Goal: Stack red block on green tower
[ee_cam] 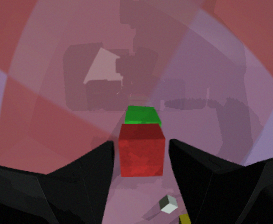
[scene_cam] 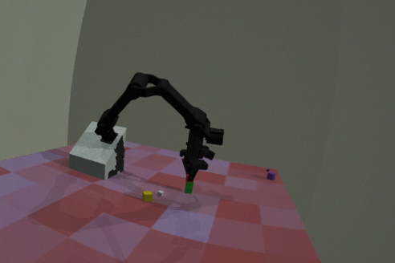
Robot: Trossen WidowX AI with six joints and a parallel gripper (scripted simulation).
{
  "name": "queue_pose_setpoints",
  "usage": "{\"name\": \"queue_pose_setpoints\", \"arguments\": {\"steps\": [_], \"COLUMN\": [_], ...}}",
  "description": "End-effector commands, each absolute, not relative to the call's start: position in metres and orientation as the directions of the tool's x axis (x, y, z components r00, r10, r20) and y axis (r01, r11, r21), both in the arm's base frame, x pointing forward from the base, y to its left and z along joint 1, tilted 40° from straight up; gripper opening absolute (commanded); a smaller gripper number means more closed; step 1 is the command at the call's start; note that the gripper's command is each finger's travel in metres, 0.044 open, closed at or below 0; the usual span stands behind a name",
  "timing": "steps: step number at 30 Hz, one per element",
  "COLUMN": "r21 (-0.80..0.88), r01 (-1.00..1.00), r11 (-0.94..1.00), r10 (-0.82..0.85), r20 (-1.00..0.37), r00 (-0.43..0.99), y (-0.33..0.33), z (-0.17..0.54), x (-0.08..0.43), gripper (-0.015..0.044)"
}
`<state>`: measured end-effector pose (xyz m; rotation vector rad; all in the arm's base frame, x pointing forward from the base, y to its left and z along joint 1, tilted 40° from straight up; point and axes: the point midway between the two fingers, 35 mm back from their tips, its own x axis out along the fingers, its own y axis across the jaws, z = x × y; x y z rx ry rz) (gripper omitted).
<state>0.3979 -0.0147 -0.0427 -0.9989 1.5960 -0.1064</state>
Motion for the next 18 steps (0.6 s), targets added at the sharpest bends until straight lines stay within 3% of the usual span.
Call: {"name": "queue_pose_setpoints", "arguments": {"steps": [1,7,18], "r21": [-0.568,-0.568,-0.568], "r01": [-0.532,-0.532,-0.532], "r11": [0.628,0.628,0.628], "r10": [-0.641,-0.641,-0.641], "r20": [-0.765,-0.765,-0.765], "r00": [0.060,0.060,0.060], "y": [-0.0147,-0.0147,-0.0147], "z": [-0.0428,-0.0428,-0.0428], "x": [0.3983,0.3983,0.3983], "gripper": [0.0289,0.0440,0.0440]}}
